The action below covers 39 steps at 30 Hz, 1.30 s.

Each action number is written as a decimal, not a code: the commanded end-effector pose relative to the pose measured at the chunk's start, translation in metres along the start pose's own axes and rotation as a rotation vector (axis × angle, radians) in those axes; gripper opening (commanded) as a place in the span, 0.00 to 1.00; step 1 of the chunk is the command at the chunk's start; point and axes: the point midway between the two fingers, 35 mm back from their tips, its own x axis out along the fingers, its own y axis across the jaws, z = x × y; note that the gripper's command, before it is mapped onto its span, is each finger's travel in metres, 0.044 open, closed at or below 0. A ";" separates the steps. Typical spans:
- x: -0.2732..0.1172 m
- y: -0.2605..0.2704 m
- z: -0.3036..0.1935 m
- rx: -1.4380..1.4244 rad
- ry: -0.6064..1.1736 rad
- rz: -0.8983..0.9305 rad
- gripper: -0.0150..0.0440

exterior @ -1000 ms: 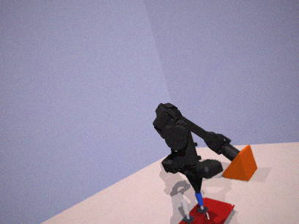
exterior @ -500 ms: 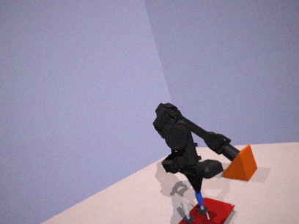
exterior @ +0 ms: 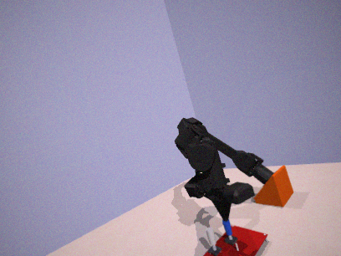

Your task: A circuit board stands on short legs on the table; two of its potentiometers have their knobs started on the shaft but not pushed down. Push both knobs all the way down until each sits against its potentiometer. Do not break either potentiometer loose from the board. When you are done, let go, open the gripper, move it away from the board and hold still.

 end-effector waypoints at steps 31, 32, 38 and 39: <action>0.011 -0.002 0.002 0.009 0.004 -0.004 0.25; 0.011 -0.002 0.002 0.009 0.004 -0.004 0.25; 0.012 -0.002 0.002 0.009 0.004 -0.004 0.25; 0.012 -0.002 0.002 0.009 0.004 -0.004 0.25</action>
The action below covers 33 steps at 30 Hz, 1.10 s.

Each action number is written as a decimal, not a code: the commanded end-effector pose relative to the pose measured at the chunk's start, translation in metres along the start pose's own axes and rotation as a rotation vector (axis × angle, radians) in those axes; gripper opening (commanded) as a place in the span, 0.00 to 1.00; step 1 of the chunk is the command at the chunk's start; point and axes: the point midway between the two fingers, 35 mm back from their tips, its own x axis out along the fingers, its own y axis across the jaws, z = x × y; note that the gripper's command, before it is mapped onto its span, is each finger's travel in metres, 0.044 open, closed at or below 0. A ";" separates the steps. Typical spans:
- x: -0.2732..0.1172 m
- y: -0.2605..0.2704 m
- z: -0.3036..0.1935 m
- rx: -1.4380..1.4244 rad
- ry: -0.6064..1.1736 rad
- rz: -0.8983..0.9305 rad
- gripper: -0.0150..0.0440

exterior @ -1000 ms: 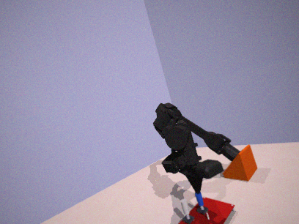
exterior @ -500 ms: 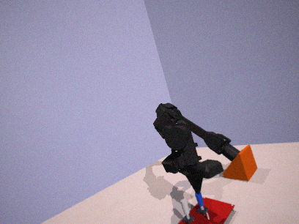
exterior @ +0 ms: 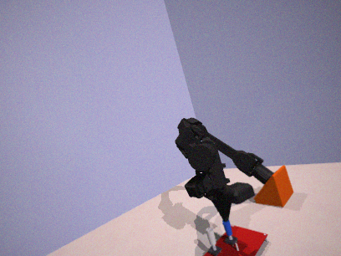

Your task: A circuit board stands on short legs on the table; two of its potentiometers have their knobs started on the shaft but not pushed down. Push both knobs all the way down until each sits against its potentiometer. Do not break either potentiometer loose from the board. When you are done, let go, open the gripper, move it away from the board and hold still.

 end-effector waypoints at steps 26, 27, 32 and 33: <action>0.014 -0.002 0.002 0.014 0.010 -0.008 0.25; 0.014 -0.002 0.002 0.014 0.010 -0.008 0.25; 0.017 -0.002 0.002 0.014 0.010 -0.008 0.25; 0.017 -0.002 0.002 0.014 0.010 -0.008 0.25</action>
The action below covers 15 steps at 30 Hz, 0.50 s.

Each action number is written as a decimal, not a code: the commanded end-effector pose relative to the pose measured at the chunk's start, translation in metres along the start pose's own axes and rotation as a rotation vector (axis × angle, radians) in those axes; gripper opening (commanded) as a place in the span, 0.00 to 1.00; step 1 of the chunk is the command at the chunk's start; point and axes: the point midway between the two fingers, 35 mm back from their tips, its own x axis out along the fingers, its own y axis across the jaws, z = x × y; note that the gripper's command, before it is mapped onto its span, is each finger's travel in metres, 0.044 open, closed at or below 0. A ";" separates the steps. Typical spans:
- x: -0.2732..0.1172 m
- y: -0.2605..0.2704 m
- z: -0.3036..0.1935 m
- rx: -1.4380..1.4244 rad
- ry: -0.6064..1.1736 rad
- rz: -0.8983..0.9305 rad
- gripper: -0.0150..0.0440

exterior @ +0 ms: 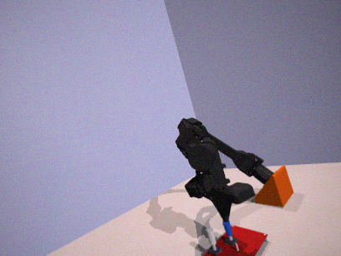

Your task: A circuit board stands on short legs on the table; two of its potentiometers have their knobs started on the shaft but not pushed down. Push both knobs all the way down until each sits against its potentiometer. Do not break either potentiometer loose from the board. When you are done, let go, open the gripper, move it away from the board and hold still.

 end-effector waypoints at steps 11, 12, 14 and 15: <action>0.016 -0.003 0.003 0.019 0.015 -0.012 0.25; 0.016 -0.003 0.003 0.019 0.015 -0.012 0.25; 0.017 -0.003 0.003 0.019 0.015 -0.012 0.25; 0.017 -0.003 0.003 0.019 0.015 -0.012 0.25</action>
